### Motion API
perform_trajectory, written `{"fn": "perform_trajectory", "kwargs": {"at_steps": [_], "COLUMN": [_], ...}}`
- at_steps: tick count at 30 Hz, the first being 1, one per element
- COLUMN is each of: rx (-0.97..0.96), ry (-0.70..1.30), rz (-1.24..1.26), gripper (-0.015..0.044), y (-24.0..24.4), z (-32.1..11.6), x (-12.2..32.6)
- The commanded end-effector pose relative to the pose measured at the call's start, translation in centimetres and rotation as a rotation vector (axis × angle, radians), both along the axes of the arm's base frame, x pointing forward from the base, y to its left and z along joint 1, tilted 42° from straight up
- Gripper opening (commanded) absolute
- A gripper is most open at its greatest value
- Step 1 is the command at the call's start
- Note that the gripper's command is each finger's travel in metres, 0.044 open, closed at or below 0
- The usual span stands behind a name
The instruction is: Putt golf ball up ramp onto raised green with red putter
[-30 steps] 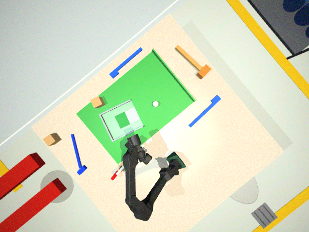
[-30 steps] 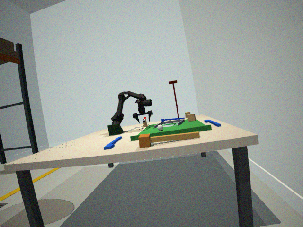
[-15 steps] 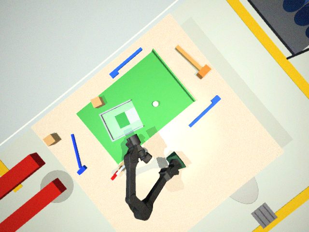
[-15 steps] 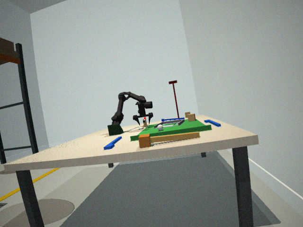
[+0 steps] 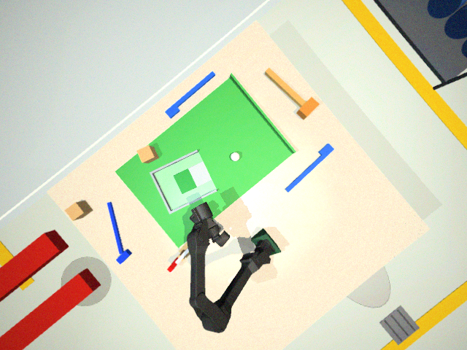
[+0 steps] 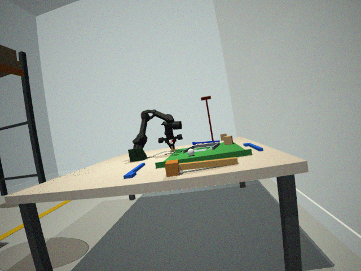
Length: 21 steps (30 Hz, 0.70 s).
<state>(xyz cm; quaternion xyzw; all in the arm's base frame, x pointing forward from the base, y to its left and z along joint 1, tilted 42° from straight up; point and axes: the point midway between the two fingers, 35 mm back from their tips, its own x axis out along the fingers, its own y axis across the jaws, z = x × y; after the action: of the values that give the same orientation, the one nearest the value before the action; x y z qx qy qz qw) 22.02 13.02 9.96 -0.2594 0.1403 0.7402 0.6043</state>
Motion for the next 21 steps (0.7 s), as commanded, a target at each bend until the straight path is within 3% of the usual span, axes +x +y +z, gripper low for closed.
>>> {"fn": "perform_trajectory", "kwargs": {"at_steps": [1,9,21], "rx": [0.000,-0.008,-0.034], "ry": [-0.002,0.003,0.033], "rz": [0.001,-0.018,-0.106], "gripper": [0.0026,0.0000,0.0000], "y": [0.0,-1.0,-6.0], "z": [0.0,1.0,6.7], "x": [0.0,0.4,0.7]}}
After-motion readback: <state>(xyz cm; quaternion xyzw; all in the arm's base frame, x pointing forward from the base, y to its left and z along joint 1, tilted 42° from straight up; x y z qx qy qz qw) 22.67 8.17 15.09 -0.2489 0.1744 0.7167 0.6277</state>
